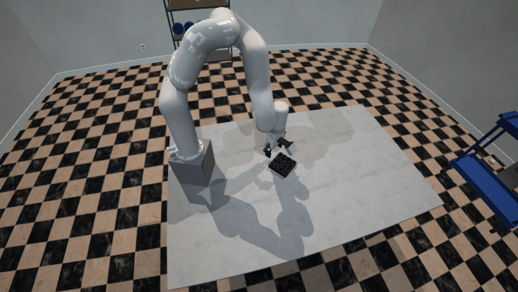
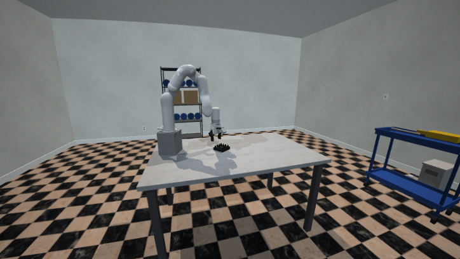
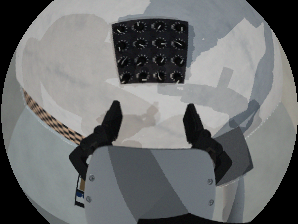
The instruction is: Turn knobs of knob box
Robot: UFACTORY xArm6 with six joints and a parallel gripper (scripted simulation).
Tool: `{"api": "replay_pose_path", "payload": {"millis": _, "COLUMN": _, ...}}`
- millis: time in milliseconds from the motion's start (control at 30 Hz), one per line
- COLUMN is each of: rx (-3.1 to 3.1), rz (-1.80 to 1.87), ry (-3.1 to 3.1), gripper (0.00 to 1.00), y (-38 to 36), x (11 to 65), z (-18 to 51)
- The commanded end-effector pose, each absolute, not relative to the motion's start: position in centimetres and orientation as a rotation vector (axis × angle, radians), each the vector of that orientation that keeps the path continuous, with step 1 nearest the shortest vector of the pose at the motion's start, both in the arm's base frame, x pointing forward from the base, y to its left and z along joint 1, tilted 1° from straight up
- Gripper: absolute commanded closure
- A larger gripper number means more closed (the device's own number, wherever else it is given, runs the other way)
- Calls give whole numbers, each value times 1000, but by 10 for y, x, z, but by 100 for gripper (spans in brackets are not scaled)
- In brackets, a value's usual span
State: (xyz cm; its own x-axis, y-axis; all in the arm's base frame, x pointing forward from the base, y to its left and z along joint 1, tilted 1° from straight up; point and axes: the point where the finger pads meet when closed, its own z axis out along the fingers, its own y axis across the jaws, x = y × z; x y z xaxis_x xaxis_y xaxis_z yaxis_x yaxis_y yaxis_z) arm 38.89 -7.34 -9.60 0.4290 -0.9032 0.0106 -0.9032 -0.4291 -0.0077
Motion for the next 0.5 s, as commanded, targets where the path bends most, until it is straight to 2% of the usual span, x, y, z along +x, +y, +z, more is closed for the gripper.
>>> {"api": "replay_pose_path", "payload": {"millis": 0, "rx": -2654, "rz": -26, "ry": 1678, "gripper": 0, "y": -71, "x": 389, "z": -95}}
{"api": "replay_pose_path", "payload": {"millis": 467, "rx": -2654, "rz": -26, "ry": 1678, "gripper": 0, "y": -71, "x": 389, "z": -95}}
